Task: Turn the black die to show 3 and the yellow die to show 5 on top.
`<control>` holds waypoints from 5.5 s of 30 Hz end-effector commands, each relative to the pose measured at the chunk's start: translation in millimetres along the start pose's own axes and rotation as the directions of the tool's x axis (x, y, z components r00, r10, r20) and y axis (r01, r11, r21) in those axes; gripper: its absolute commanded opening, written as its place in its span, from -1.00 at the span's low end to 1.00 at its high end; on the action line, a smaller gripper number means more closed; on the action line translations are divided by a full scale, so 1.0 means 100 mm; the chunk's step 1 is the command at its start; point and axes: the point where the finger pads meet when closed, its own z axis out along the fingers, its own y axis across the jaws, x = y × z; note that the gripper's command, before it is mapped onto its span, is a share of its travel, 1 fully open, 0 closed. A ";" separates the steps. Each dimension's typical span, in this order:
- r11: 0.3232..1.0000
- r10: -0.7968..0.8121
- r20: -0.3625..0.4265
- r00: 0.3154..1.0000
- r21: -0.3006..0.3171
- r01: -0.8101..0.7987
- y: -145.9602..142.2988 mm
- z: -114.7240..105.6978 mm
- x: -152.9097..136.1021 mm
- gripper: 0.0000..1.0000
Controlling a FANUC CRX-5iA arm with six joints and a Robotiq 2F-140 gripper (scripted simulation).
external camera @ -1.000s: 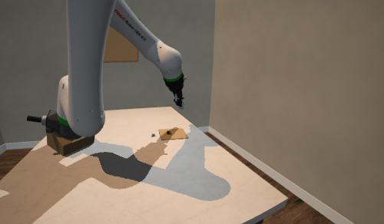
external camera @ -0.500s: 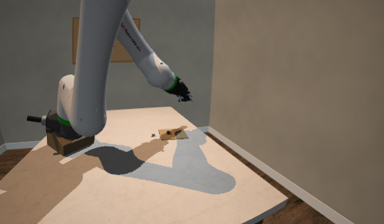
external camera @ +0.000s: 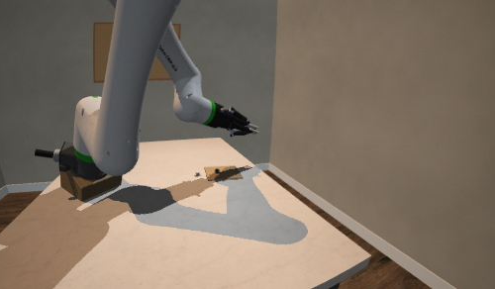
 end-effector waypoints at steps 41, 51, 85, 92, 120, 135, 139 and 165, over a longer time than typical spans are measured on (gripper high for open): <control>0.467 -0.563 0.121 0.818 0.863 0.194 -1.84 -2.34 -0.52 -0.87; 0.467 -0.563 0.121 0.818 0.863 0.194 -1.95 -2.29 -0.45 -0.87; 0.467 -0.563 0.121 0.818 0.863 0.194 -2.47 -2.08 -0.16 -0.87; 0.467 -0.563 0.121 0.818 0.863 0.194 -2.47 -2.08 -0.16 -0.87; 0.467 -0.563 0.121 0.818 0.863 0.194 -2.48 -2.07 -0.15 -0.87; 0.467 -0.563 0.121 0.818 0.863 0.194 -2.55 -2.05 -0.12 -0.87; 0.467 -0.563 0.121 0.818 0.863 0.194 -2.56 -2.04 -0.11 -0.87; 0.467 -0.563 0.121 0.818 0.863 0.194 -2.57 -2.04 -0.10 -0.87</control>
